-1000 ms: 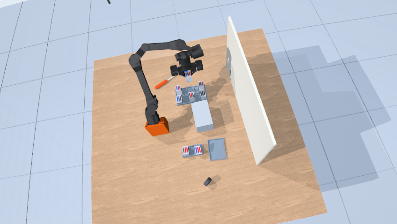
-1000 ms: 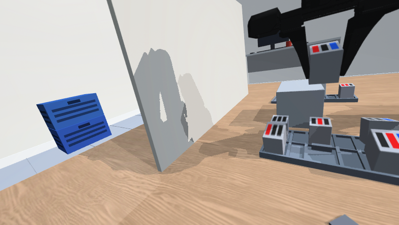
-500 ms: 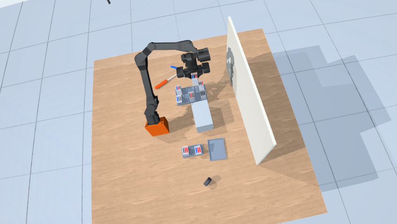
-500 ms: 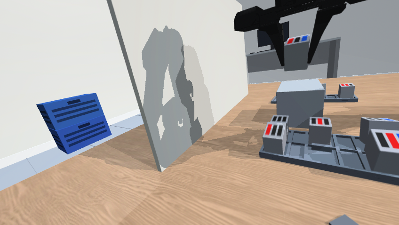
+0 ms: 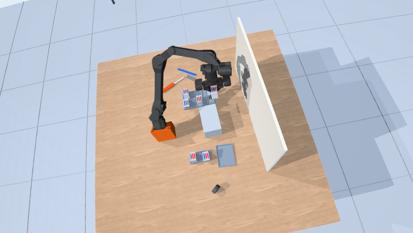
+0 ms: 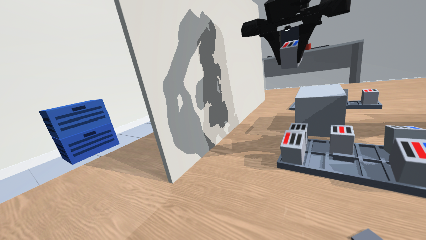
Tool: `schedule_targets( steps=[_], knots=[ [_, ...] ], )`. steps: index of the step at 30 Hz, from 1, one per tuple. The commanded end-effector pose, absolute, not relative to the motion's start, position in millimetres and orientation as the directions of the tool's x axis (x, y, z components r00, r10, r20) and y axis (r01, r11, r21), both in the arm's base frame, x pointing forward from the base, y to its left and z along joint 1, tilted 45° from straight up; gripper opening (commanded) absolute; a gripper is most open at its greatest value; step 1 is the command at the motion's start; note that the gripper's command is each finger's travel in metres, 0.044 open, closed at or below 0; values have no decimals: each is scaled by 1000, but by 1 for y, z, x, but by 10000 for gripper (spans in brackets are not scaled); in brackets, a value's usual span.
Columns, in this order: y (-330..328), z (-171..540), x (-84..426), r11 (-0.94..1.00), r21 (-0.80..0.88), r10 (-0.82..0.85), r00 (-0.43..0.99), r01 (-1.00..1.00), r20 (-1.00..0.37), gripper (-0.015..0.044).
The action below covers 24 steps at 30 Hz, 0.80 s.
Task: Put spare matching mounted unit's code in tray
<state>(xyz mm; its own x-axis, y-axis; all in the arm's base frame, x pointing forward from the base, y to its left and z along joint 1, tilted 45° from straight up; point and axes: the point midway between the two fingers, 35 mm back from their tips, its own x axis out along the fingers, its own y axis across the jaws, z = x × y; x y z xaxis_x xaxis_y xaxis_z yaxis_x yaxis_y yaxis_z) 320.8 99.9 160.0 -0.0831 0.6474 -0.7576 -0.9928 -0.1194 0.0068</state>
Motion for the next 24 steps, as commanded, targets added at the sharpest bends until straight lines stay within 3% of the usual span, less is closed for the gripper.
schedule_targets(
  steps=[1, 24],
  knots=[
    [78, 143, 338, -111, 1, 632, -71, -994, -772, 0],
    [-23, 43, 383, -151, 1, 628, -96, -989, -772, 0]
  ],
)
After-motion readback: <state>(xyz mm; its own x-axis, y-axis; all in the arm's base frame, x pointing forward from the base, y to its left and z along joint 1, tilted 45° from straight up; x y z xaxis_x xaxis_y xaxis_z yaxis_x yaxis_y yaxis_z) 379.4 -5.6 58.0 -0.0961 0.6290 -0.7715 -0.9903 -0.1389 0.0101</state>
